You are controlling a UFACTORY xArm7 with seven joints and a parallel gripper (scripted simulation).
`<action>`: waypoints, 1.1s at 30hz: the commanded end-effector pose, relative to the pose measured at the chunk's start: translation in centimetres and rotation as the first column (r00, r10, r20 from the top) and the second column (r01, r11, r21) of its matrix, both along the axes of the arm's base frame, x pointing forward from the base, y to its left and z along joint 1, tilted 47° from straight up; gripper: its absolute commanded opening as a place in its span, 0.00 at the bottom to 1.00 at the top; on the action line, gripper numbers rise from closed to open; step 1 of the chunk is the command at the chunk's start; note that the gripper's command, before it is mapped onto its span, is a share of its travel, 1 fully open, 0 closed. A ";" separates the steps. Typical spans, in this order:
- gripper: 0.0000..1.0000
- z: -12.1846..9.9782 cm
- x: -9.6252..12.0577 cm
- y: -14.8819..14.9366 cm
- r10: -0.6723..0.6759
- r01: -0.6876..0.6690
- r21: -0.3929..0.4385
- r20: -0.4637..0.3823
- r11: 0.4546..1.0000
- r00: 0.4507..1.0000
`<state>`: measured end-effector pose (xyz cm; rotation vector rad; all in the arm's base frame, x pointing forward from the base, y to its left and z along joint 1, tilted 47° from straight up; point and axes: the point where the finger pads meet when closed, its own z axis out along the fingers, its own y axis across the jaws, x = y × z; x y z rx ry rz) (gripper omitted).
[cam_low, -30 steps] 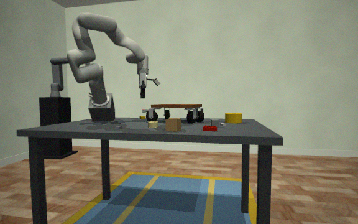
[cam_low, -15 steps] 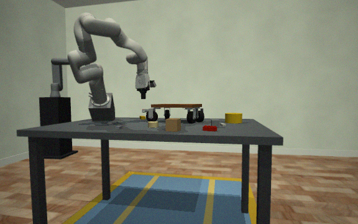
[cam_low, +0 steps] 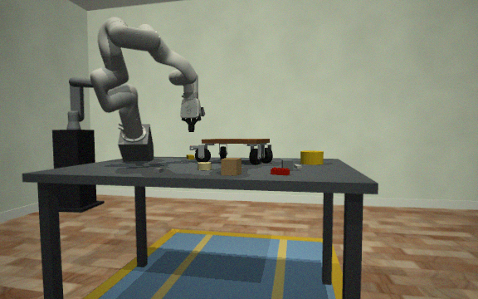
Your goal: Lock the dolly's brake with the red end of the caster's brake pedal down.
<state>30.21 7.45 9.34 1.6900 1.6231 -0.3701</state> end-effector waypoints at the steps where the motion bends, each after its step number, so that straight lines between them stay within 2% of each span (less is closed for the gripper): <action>1: 0.00 0.0 0.1 0.1 0.003 -0.003 0.003 0.001 1.000 1.000; 33: 0.00 -0.6 0.3 -0.5 0.003 -0.003 0.002 0.001 1.000 1.000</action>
